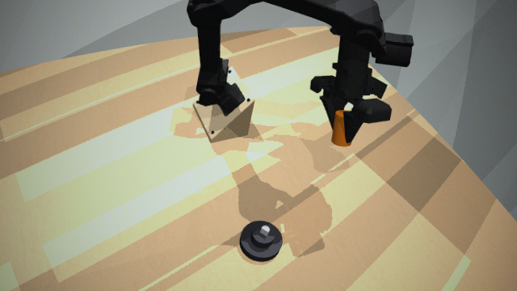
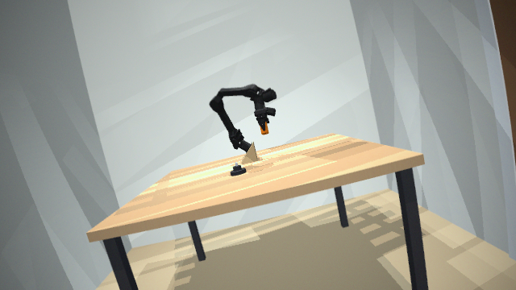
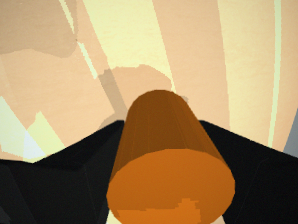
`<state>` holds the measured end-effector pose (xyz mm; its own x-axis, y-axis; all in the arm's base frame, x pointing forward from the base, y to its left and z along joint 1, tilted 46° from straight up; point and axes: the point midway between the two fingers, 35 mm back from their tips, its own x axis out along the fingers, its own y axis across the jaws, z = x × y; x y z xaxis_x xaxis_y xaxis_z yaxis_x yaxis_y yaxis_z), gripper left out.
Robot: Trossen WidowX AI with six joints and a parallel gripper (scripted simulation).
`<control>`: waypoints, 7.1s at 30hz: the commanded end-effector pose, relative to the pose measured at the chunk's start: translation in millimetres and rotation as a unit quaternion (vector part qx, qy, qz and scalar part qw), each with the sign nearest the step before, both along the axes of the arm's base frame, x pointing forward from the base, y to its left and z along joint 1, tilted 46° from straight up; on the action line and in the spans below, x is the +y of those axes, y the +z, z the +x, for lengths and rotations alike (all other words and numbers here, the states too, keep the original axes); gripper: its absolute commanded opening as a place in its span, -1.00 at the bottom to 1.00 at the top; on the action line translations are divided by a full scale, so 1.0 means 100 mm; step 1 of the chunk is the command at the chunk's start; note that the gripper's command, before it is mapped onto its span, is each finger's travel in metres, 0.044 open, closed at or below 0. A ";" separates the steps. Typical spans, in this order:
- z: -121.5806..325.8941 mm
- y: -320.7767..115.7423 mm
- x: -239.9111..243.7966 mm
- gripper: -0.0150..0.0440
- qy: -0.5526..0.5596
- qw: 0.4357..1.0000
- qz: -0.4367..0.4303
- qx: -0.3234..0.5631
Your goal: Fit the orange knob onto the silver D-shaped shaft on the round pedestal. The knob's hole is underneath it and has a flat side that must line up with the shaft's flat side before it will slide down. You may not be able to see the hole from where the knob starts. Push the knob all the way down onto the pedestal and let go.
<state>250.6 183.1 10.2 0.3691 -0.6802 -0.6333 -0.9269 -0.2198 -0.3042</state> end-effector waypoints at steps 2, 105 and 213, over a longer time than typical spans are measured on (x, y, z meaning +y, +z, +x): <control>-0.03 0.13 0.09 -0.49 0.045 0.998 0.000 -0.049; 0.04 0.08 -0.08 -0.49 0.016 1.000 0.003 -0.020; 0.34 -0.72 -0.83 1.00 -0.130 0.985 0.020 0.114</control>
